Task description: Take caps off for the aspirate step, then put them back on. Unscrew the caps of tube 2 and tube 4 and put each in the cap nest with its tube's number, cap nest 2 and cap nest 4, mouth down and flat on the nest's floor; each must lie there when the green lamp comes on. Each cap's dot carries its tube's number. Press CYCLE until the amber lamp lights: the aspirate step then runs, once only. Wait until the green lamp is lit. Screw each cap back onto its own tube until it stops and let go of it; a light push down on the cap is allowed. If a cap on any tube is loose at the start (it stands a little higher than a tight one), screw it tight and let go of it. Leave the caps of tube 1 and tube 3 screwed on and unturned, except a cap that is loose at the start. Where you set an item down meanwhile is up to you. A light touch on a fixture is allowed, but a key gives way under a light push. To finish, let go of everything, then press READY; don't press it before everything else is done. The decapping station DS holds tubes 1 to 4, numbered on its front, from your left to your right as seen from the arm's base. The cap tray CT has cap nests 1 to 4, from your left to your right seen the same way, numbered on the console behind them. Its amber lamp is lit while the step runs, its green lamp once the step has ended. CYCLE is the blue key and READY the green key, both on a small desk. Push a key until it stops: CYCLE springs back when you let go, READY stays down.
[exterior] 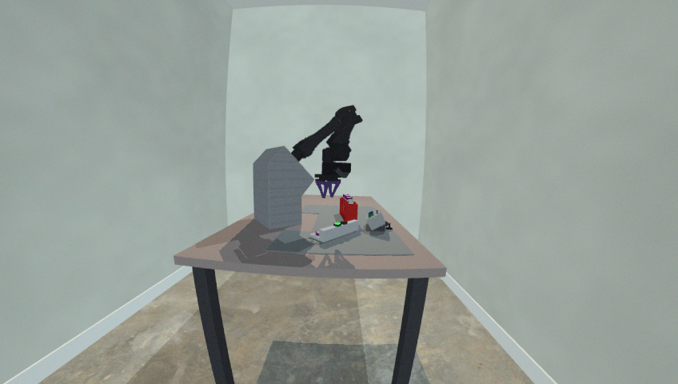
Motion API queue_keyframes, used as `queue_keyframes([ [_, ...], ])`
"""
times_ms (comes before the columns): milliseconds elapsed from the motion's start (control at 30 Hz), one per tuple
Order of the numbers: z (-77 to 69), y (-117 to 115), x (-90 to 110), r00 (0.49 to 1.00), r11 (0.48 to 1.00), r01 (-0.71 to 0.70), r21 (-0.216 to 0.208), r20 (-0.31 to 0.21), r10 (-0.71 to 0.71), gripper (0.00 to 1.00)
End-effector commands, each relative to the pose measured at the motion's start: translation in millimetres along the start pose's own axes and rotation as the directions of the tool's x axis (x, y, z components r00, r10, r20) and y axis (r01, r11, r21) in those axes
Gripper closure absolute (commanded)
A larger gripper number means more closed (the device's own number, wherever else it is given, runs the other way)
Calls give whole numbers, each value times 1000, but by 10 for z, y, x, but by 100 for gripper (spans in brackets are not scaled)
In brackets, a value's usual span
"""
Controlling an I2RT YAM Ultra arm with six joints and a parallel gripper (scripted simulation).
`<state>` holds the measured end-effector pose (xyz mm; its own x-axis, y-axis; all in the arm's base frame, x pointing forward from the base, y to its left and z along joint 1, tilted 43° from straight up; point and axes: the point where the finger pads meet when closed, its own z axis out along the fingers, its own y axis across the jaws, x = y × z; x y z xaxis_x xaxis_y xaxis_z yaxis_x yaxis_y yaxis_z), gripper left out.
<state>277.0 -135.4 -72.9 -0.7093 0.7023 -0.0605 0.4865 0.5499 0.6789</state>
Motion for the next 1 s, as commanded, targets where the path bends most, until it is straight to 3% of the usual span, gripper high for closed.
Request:
queue_keyframes([
  [0, -74, -239, -144, 999, 999, 43, 1, 20, -43, 53],
  [233, -82, -724, -372, 999, 999, 43, 2, 21, -44, 53],
  [933, -93, -732, -385, 999, 999, 44, 2, 21, -44, 53],
  [967, -43, -732, -386, 999, 999, 43, 2, 21, -44, 53],
])
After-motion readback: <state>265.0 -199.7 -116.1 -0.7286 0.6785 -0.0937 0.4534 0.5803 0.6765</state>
